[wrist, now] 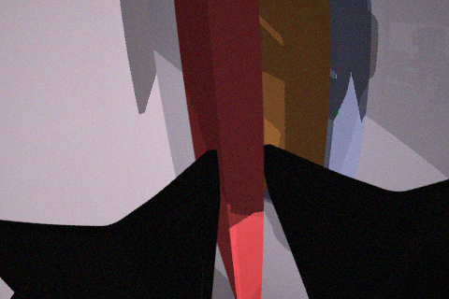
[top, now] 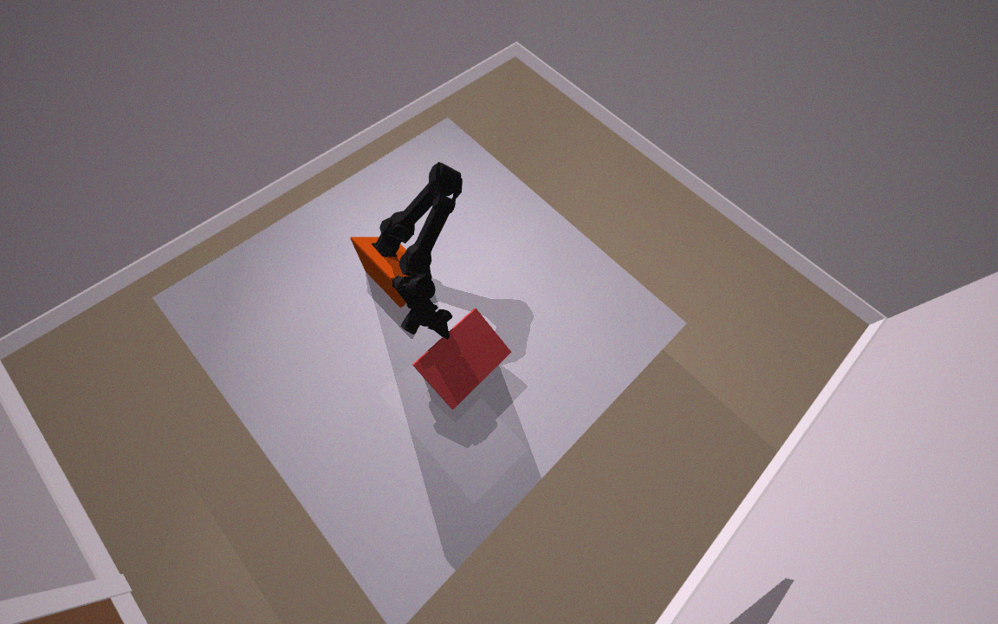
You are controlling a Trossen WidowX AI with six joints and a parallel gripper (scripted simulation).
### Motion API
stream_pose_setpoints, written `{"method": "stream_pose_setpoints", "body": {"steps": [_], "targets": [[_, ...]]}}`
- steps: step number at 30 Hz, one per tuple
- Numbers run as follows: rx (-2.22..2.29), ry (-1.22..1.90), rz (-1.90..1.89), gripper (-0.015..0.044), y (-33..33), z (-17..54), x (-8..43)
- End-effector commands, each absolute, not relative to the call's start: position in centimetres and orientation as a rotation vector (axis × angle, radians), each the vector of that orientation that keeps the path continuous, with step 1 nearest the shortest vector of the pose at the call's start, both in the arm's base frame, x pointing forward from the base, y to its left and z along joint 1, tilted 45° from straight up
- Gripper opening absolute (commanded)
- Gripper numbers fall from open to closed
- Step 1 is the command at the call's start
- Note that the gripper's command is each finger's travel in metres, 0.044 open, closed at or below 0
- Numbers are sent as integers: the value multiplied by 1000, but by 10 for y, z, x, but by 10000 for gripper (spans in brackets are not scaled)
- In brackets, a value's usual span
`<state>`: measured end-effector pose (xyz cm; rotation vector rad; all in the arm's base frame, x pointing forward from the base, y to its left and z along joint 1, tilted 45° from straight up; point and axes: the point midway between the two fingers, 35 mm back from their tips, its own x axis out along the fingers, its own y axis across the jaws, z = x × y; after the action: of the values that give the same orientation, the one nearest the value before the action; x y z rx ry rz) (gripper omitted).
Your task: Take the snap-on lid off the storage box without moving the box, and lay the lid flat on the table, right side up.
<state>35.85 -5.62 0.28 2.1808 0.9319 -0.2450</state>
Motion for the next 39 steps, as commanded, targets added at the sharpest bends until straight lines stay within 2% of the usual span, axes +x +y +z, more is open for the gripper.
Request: {"method": "stream_pose_setpoints", "body": {"steps": [1, 39], "targets": [[2171, 915, -229, 0, -64, 11, 363], [2169, 915, -231, 0, -96, 44, 365]]}}
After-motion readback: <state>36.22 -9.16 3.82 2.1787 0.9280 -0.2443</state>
